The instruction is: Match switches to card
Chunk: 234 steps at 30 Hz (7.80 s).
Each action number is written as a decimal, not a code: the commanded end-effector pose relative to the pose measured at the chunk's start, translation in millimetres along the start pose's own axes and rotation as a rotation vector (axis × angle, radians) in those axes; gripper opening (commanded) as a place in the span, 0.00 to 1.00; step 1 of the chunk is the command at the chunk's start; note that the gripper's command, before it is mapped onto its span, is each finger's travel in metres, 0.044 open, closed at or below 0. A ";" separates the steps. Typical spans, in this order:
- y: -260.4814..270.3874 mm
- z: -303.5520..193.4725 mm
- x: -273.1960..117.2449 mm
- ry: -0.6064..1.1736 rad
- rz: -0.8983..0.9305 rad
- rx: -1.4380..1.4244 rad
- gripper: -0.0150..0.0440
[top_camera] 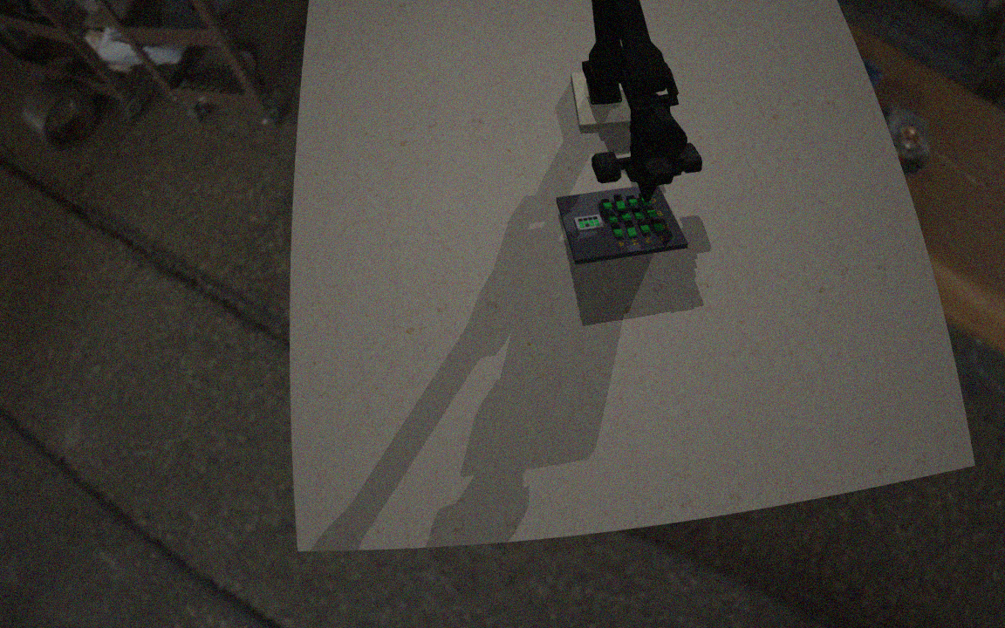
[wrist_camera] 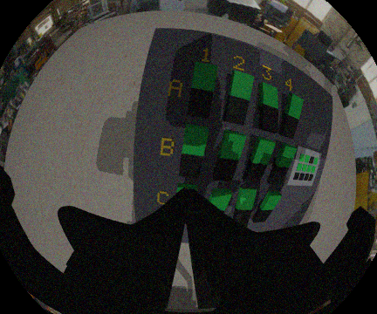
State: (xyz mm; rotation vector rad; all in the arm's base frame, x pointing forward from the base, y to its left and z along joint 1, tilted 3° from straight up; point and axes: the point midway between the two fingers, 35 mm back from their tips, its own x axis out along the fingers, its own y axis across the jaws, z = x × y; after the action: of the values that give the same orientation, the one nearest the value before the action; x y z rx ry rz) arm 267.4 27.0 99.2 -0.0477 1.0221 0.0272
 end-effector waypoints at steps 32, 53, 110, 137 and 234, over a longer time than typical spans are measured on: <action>-24.0 -3.3 -54.5 -0.013 0.000 -0.005 0.25; -24.0 -2.2 -10.8 0.005 0.000 -0.005 0.25; -24.0 -1.9 -0.2 0.005 0.000 -0.005 0.25; -24.5 0.0 -0.1 0.001 -0.003 -0.001 0.25; -72.7 -1.7 -0.5 0.005 -0.005 -0.008 0.25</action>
State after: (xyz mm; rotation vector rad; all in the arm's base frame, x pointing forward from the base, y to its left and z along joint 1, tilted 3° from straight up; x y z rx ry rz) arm 269.6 -45.4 102.8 -0.0612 1.0233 0.0312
